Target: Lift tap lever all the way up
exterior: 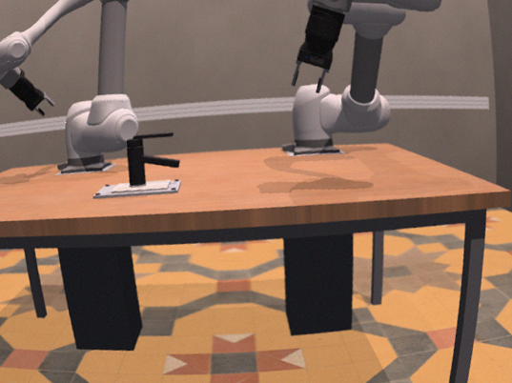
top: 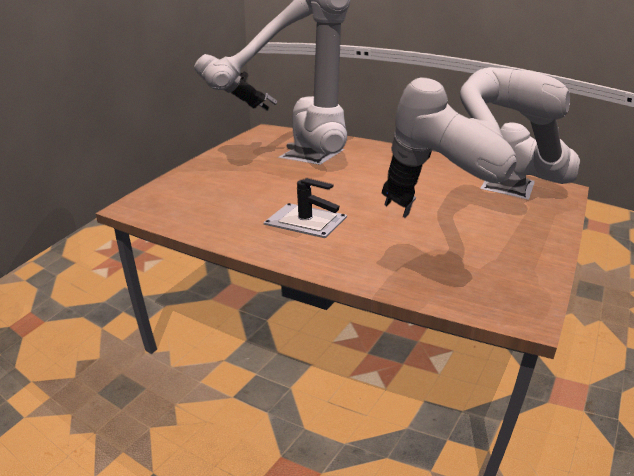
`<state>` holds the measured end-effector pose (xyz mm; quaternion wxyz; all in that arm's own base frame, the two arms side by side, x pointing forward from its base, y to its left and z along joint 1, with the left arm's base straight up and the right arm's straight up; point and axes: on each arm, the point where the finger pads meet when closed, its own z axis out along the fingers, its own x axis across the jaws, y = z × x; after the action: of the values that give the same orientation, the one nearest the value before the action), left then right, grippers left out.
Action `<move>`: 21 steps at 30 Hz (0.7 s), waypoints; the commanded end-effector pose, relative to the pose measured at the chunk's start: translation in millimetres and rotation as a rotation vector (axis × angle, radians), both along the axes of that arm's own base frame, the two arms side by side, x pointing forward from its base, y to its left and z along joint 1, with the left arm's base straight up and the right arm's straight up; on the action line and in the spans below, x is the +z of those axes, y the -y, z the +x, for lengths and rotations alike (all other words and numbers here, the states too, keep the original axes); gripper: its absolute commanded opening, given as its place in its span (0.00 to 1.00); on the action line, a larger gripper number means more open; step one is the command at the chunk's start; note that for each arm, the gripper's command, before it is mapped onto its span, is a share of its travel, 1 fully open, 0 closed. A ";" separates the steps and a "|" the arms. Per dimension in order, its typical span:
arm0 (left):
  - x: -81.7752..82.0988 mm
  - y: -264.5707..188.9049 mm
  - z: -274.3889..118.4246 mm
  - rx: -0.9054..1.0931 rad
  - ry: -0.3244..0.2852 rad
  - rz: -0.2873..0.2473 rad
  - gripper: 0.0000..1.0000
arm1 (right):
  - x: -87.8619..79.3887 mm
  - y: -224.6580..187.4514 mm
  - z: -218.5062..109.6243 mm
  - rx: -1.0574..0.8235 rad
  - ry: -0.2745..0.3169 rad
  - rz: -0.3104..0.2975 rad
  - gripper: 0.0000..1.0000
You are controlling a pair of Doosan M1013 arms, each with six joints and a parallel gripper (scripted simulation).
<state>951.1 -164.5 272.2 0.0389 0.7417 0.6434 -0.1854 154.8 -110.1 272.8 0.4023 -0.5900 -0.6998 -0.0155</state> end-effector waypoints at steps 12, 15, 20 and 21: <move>1.5 0.0 0.0 0.000 0.002 0.000 1.00 | -44.2 104.9 -19.0 -0.645 -0.220 -0.192 1.00; 1.5 0.0 0.0 0.000 0.002 0.000 1.00 | -56.5 129.0 -32.2 -0.793 -0.283 -0.225 1.00; 1.5 0.0 0.0 0.000 0.002 0.000 1.00 | -76.4 163.2 -58.3 -1.015 -0.387 -0.266 1.00; 1.5 0.0 0.0 0.000 0.002 0.000 1.00 | -80.1 169.0 -63.7 -1.055 -0.407 -0.272 1.00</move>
<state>951.1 -164.5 272.2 0.0389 0.7417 0.6434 -0.1854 108.6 -254.2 207.0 0.3918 -0.8709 -0.2965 -0.0111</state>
